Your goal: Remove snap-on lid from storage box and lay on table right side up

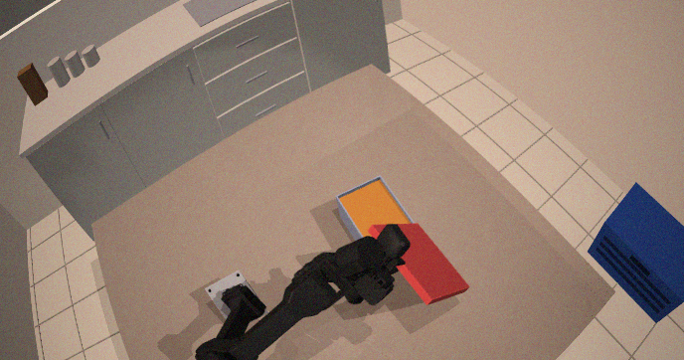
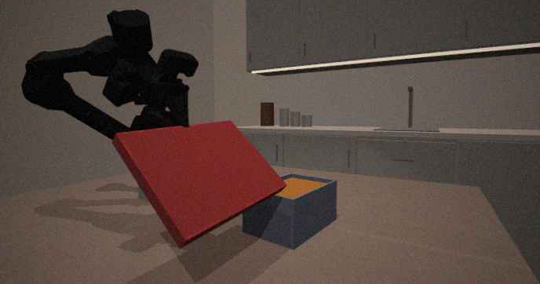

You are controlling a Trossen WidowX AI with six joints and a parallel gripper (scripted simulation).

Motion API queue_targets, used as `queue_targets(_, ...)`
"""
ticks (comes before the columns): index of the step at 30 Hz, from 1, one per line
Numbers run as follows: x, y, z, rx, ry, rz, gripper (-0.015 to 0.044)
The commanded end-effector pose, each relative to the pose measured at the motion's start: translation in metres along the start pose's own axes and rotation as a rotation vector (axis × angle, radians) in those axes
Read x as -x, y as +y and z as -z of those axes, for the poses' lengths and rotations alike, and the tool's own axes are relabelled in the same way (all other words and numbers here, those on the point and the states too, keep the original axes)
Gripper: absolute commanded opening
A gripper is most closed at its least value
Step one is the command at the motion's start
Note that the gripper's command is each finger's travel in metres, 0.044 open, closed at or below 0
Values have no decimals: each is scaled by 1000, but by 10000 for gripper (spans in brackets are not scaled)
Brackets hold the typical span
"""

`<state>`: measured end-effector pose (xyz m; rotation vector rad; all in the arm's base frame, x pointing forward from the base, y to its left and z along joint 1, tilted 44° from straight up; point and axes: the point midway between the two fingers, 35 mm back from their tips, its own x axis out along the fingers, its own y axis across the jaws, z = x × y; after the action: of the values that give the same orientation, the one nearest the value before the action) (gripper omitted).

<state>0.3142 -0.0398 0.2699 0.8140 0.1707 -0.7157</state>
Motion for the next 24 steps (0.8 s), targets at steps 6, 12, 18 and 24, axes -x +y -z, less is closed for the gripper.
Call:
queue_targets(6, 7, 5, -23, -15, -3, -28, 0)
queue_targets(12, 8, 4, -35, -15, -4, -28, 0)
queue_targets(18, 10, 3, -47, -15, -5, -29, 0)
queue_targets(24, 11, 2, -60, -14, -5, -29, 0)
